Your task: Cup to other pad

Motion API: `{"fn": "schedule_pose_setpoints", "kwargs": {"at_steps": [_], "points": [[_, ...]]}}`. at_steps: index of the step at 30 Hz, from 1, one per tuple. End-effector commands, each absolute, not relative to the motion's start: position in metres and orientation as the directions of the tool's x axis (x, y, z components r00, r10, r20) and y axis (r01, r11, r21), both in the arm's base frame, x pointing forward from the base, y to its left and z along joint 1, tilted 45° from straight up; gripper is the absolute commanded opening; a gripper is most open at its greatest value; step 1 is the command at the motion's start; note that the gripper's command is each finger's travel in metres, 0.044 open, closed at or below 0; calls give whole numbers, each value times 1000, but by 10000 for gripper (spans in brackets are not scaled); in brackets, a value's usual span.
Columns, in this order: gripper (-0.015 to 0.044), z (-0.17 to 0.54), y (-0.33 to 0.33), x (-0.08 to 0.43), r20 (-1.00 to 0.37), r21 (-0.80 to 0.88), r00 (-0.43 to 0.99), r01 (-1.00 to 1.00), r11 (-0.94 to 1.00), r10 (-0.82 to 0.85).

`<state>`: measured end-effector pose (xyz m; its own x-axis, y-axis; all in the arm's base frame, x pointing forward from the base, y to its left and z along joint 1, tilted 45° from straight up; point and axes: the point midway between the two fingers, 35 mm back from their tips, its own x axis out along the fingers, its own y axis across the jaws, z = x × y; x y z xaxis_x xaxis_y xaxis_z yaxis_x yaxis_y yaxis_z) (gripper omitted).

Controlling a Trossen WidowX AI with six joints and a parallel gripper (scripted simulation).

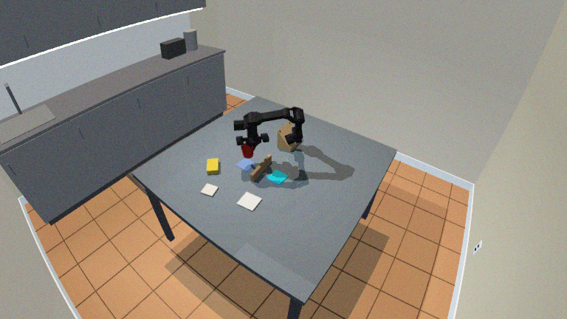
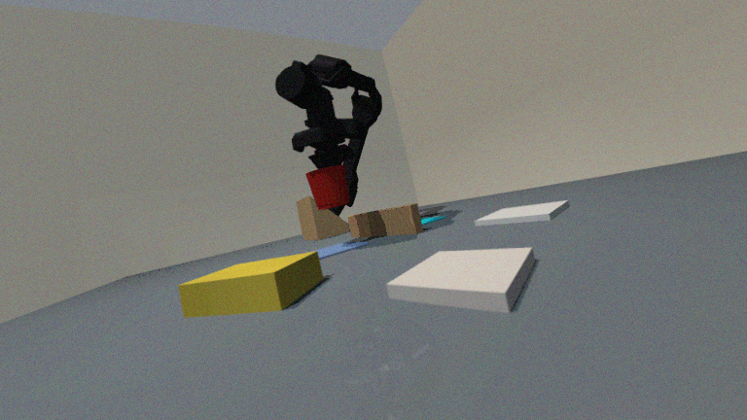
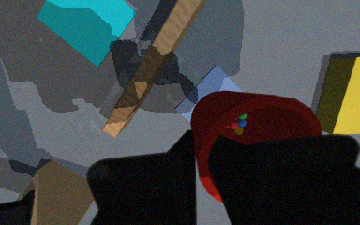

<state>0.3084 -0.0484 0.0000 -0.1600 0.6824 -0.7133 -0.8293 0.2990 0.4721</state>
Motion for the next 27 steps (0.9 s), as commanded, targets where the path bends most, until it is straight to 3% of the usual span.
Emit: {"fn": "schedule_pose_setpoints", "kwargs": {"at_steps": [1, 27], "points": [[0, 7, -42, 306, -711, 474, -161, -829, 298, 684], [0, 49, -5, 292, -710, 476, -163, -828, 296, 685]]}}
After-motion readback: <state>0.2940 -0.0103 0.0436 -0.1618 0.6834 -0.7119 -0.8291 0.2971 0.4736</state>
